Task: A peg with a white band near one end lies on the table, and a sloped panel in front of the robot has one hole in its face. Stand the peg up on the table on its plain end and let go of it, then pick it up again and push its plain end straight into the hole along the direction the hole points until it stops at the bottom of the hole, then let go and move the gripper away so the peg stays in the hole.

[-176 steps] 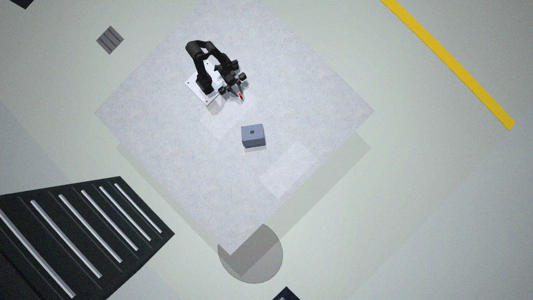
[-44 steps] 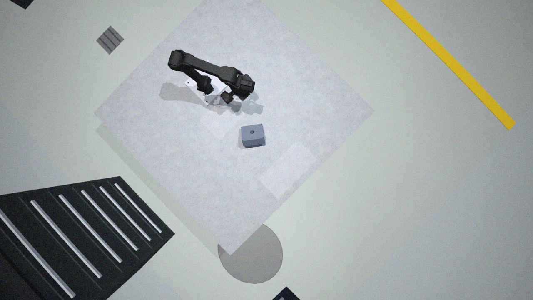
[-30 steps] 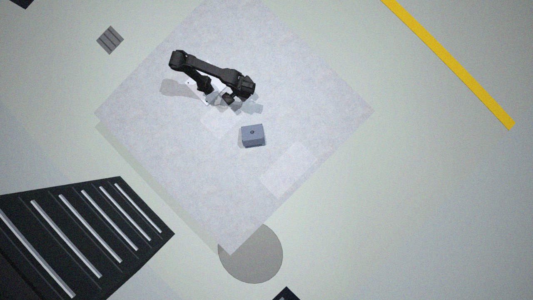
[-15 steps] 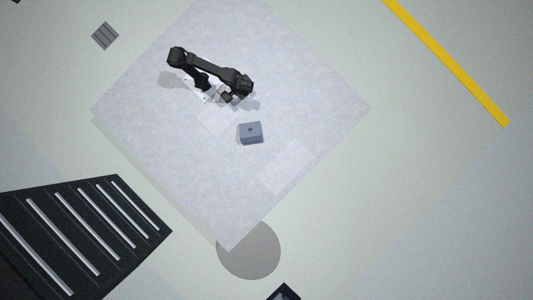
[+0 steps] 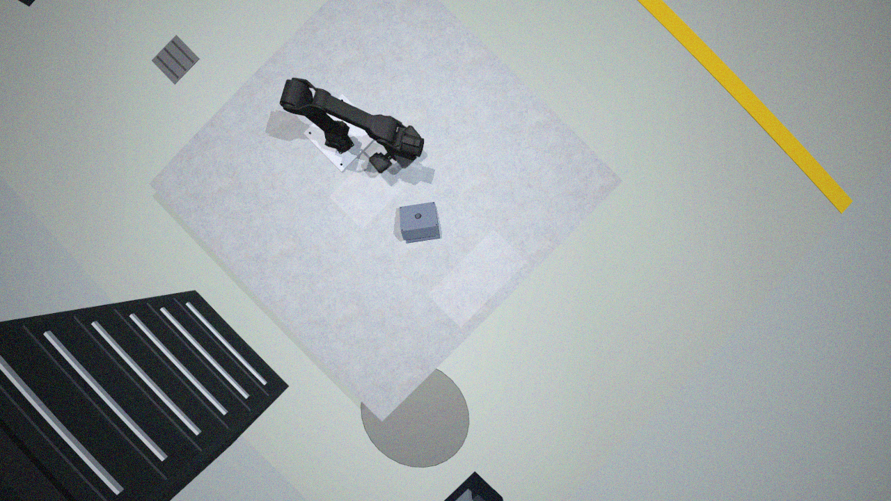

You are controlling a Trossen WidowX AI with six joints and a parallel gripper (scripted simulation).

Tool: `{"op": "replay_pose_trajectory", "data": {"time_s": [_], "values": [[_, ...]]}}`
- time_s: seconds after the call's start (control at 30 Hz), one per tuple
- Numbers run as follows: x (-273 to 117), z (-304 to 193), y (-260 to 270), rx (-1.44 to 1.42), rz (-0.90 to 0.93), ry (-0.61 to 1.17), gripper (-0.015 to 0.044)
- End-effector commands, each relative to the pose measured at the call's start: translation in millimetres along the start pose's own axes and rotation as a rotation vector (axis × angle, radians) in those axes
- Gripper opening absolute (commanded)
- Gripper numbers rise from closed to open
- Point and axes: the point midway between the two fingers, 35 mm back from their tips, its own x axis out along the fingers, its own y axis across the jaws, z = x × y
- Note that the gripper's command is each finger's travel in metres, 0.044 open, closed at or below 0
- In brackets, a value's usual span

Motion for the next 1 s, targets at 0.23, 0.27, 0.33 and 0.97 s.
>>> {"op": "replay_pose_trajectory", "data": {"time_s": [0.23,0.27,0.33,0.97], "values": [[-1,0,0,0.000,0.001,-0.001,0.0099],[-1,0,0,0.000,0.001,-0.001,0.0072],[-1,0,0,0.000,0.001,-0.001,0.0040],[-36,3,2,-0.002,0.002,0.001,0.0000]]}}
